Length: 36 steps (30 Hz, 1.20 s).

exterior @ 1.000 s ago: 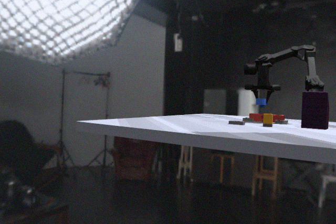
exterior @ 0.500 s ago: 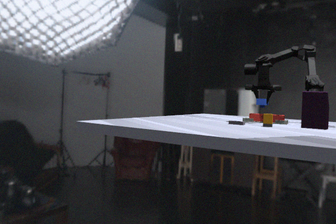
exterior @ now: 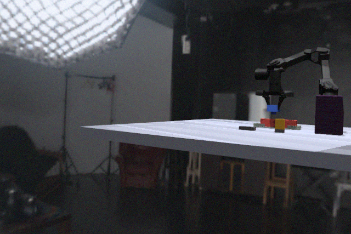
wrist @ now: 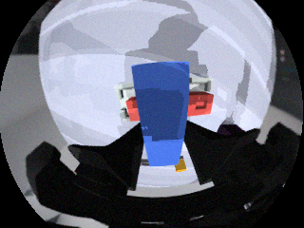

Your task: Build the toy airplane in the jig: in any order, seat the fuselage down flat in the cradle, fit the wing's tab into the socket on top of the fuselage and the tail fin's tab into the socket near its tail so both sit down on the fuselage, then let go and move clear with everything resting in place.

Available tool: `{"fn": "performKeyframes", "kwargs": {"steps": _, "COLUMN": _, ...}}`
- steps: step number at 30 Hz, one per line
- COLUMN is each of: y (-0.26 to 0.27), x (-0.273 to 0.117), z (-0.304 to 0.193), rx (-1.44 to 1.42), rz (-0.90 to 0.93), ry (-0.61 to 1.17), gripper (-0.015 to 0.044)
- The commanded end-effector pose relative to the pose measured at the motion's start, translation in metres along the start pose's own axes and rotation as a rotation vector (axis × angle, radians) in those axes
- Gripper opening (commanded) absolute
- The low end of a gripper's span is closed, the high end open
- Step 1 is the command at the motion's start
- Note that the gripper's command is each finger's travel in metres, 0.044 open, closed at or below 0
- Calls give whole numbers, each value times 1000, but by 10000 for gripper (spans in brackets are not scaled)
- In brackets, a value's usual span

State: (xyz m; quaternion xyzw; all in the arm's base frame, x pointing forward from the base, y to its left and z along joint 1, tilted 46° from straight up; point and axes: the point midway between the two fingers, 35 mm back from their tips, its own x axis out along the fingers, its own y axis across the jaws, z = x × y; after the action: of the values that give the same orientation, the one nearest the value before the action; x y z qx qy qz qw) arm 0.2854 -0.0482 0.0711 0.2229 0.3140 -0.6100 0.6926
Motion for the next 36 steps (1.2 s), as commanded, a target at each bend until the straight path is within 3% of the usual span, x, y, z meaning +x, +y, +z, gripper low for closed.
{"fn": "performKeyframes", "kwargs": {"steps": 1, "y": -2, "x": 7, "z": -1, "rx": -11, "rz": -4, "ry": -5, "gripper": 195}}
{"fn": "performKeyframes", "kwargs": {"steps": 20, "y": -2, "x": 30, "z": 1, "rx": -10, "rz": -4, "ry": -7, "gripper": 195}}
{"fn": "performKeyframes", "kwargs": {"steps": 25, "y": -1, "x": 29, "z": 1, "rx": -1, "rz": -2, "ry": -3, "gripper": 161}}
{"fn": "performKeyframes", "kwargs": {"steps": 30, "y": -1, "x": 29, "z": 1, "rx": -1, "rz": -2, "ry": -3, "gripper": 30}}
{"fn": "performKeyframes", "kwargs": {"steps": 36, "y": -1, "x": 29, "z": 1, "rx": -1, "rz": -2, "ry": -3, "gripper": 188}}
